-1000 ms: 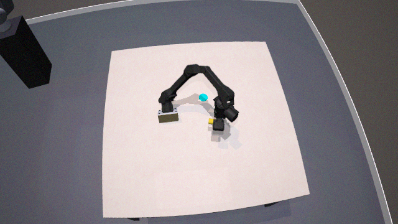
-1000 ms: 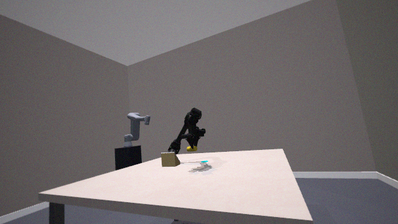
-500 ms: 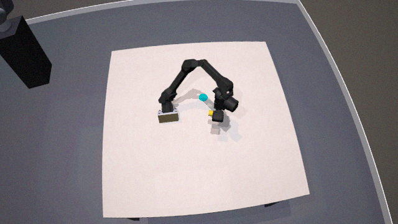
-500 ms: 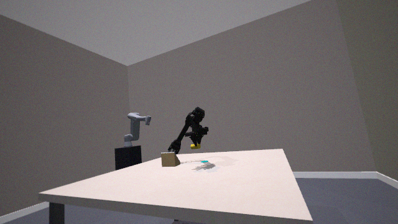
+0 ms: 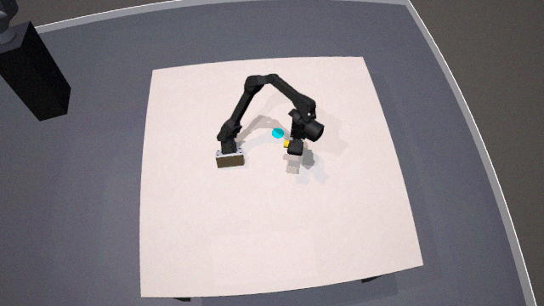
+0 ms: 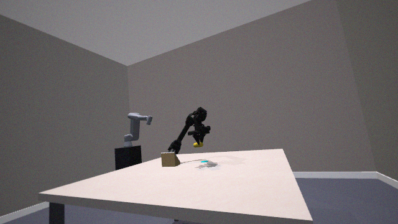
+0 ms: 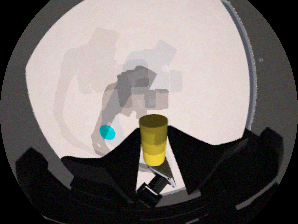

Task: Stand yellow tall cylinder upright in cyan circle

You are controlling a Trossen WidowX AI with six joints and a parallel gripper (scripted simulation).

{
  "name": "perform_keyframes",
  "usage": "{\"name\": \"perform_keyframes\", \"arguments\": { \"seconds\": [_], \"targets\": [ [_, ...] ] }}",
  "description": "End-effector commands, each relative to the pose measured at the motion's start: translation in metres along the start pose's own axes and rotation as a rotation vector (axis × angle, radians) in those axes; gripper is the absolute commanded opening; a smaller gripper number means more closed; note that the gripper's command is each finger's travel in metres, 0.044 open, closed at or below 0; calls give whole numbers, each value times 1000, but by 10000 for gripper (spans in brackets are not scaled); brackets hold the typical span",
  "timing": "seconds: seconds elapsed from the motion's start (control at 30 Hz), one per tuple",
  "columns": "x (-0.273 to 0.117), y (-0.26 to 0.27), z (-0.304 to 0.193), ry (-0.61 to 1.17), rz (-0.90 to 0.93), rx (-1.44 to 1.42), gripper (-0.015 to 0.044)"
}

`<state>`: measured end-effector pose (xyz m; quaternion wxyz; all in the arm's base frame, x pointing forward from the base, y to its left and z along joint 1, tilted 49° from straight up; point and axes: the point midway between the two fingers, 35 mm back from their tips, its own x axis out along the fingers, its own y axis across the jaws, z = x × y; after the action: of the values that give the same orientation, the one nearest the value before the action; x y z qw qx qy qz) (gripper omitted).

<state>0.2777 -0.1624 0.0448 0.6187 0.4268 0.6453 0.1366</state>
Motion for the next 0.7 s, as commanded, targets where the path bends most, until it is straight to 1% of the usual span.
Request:
{"name": "perform_keyframes", "arguments": {
  "seconds": [0.0, 0.67],
  "targets": [
    [-1, 15, -5, -1, 5, 14, 105],
    [-4, 70, -33, -9, 11, 59, 105]
  ]
}}
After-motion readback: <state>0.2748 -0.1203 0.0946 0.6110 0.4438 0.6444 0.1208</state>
